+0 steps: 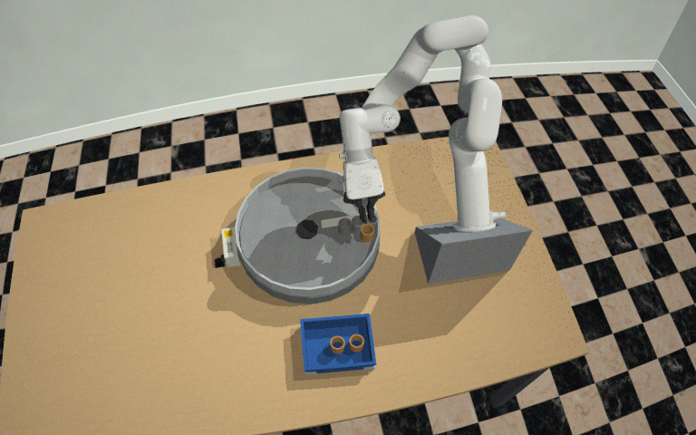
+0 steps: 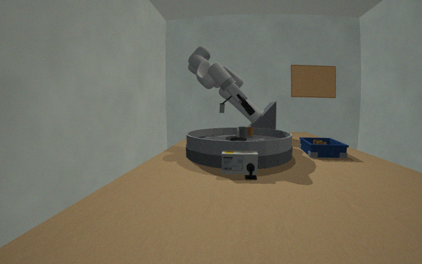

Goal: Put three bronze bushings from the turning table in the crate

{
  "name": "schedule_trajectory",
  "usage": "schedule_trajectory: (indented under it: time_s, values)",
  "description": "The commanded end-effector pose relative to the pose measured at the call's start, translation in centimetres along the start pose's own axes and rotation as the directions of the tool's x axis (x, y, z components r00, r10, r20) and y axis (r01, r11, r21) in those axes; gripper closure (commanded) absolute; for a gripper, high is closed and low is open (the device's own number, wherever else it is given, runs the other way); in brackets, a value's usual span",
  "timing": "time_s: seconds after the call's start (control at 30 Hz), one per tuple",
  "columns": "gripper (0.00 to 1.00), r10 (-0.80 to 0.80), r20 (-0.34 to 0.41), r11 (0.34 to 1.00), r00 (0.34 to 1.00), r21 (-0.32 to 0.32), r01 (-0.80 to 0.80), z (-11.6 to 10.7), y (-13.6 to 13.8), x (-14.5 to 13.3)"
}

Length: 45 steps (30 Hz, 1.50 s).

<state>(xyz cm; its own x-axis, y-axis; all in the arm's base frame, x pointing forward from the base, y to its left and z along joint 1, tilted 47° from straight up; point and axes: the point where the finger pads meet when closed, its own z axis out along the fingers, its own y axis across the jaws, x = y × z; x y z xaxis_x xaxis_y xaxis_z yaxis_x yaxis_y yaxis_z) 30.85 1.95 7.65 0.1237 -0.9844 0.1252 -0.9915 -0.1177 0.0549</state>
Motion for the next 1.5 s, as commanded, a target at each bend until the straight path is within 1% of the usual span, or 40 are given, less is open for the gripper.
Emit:
schedule_trajectory:
  time_s: [0.0,0.03,0.1,0.27,0.37,1.47]
  values:
    - [0.9,-0.061,0.005,0.997,0.998,-0.049,0.061,0.5,-0.2,0.3]
    - [0.9,-0.087,0.009,0.994,0.996,-0.07,0.088,0.8,-0.2,0.4]
    - [0.9,-0.087,0.009,0.994,0.996,-0.07,0.088,0.8,-0.2,0.4]
    - [0.9,-0.234,0.026,0.953,0.972,-0.194,0.235,2.1,-0.7,1.4]
    - [0.9,-0.274,0.036,0.934,0.961,-0.227,0.275,2.5,-0.8,1.7]
    - [0.9,-0.279,0.033,0.932,0.96,-0.231,0.279,2.5,-0.9,1.8]
